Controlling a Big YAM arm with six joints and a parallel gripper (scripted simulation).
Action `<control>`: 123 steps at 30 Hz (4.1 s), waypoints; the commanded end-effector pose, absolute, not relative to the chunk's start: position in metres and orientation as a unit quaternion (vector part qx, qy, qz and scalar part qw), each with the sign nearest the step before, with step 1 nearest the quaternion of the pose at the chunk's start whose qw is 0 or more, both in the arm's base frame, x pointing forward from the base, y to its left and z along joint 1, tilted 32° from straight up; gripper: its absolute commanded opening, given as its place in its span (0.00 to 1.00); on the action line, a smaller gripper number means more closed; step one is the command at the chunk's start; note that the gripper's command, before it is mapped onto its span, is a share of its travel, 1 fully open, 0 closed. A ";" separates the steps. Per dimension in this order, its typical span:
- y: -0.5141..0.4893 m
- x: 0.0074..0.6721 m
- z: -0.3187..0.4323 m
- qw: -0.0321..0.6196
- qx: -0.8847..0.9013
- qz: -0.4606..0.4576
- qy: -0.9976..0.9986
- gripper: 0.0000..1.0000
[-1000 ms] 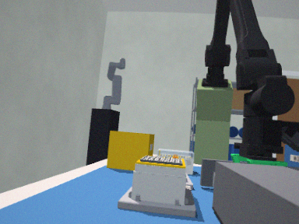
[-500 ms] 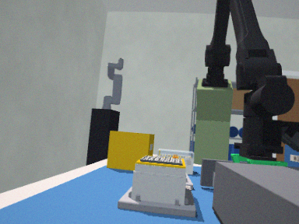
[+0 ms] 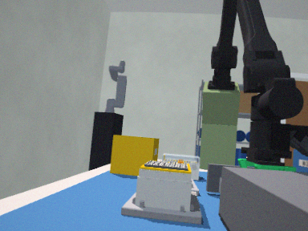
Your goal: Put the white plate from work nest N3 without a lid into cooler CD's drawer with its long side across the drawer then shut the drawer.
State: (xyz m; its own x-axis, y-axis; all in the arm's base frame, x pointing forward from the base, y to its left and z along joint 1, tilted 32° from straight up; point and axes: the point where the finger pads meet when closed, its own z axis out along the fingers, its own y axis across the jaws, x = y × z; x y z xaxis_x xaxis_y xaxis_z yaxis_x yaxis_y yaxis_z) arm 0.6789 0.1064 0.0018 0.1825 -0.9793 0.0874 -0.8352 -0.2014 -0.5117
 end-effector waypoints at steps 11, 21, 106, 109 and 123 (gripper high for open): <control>0.101 0.697 0.011 0.186 -0.745 -0.212 0.604 0.00; 0.101 0.697 0.011 0.186 -0.745 -0.212 0.604 0.00; 0.104 0.703 0.015 0.187 -0.745 -0.213 0.604 1.00; 0.104 0.703 0.015 0.187 -0.745 -0.213 0.604 1.00; 0.104 0.700 0.023 0.188 -0.745 -0.213 0.604 1.00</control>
